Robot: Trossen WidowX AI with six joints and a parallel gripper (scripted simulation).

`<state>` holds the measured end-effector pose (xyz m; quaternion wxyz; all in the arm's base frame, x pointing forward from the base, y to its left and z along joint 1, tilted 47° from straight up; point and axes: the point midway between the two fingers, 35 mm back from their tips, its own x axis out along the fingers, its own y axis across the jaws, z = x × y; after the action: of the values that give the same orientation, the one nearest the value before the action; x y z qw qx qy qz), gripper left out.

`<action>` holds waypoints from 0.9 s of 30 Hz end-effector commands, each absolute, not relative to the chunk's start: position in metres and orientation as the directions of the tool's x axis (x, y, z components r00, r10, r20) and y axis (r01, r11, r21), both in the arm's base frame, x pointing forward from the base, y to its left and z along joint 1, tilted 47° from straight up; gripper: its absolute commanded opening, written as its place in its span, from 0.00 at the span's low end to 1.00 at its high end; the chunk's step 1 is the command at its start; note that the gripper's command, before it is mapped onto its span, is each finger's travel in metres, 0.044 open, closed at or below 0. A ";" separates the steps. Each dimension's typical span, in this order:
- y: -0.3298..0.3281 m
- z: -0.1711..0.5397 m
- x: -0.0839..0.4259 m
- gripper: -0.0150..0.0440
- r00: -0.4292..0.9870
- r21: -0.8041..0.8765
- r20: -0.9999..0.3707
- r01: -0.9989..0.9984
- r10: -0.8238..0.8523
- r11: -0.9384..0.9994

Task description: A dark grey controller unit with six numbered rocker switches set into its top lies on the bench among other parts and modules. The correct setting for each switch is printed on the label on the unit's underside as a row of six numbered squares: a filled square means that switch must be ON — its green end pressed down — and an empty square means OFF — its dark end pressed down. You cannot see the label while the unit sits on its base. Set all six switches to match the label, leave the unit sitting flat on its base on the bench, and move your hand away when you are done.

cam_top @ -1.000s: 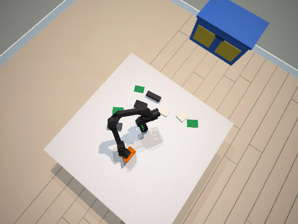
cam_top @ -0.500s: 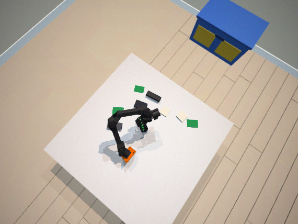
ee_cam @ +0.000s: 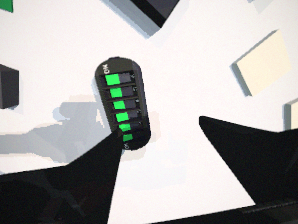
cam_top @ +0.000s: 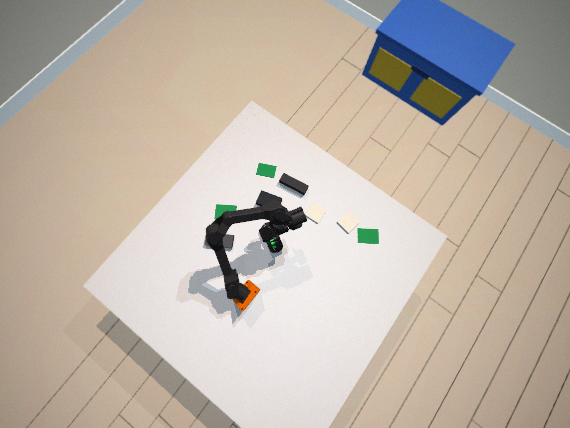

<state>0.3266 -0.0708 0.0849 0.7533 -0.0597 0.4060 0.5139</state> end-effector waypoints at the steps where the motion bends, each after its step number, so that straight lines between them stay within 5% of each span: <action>1: -0.071 0.085 0.327 1.00 0.142 0.327 -0.673 -0.823 0.726 0.465; 18: -0.125 0.137 0.313 0.25 0.205 0.298 -0.693 -0.791 0.691 0.534; 27: -0.125 0.137 0.313 0.25 0.205 0.298 -0.693 -0.791 0.691 0.534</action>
<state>0.3141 -0.1253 0.1375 0.7760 -0.0594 0.4088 0.4766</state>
